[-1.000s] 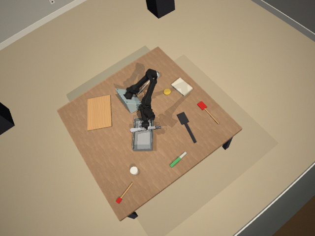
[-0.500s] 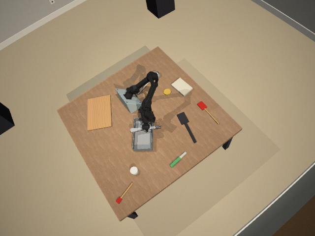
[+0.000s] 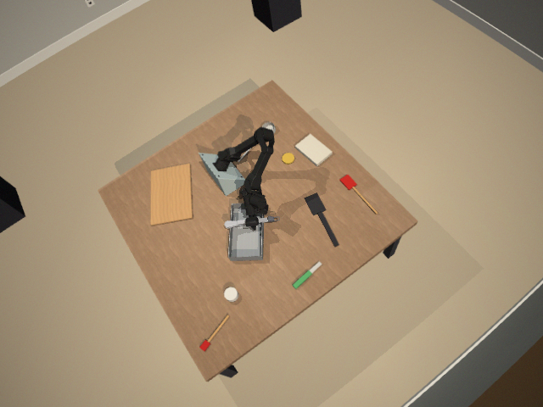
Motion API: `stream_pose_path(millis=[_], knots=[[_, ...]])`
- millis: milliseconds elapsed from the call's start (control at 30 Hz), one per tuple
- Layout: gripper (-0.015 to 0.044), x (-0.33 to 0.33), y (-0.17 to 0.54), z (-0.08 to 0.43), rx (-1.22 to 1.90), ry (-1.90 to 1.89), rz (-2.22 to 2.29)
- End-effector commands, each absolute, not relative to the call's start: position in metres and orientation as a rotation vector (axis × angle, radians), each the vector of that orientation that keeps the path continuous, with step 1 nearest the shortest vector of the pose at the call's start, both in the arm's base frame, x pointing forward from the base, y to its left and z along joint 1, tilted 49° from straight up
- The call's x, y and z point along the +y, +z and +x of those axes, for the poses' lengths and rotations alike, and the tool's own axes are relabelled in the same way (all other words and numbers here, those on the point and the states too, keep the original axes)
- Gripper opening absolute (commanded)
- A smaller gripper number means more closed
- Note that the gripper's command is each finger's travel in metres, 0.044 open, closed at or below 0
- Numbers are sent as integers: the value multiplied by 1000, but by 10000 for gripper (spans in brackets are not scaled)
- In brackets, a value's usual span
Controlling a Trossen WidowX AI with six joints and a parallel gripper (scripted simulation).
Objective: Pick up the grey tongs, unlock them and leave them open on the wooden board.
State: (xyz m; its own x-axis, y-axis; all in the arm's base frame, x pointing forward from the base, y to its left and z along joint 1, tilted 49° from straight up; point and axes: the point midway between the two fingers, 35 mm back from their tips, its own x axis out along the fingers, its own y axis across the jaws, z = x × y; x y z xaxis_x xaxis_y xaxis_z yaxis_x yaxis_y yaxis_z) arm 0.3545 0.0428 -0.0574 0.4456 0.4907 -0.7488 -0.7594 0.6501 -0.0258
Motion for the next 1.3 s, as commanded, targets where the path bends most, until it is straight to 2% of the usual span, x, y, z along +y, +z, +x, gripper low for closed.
stream_pose_path(millis=[0,100,433,667,867,1267], knots=[[181,42,-57,354,781,798,-387],[103,42,-57,354,781,798,-387],[36,42,-57,354,781,798,-387],[-148,36,-52,356,782,798,-388],[-150,-14,-8,355,786,794,-388],[-150,-16,-6,355,789,800,-386]])
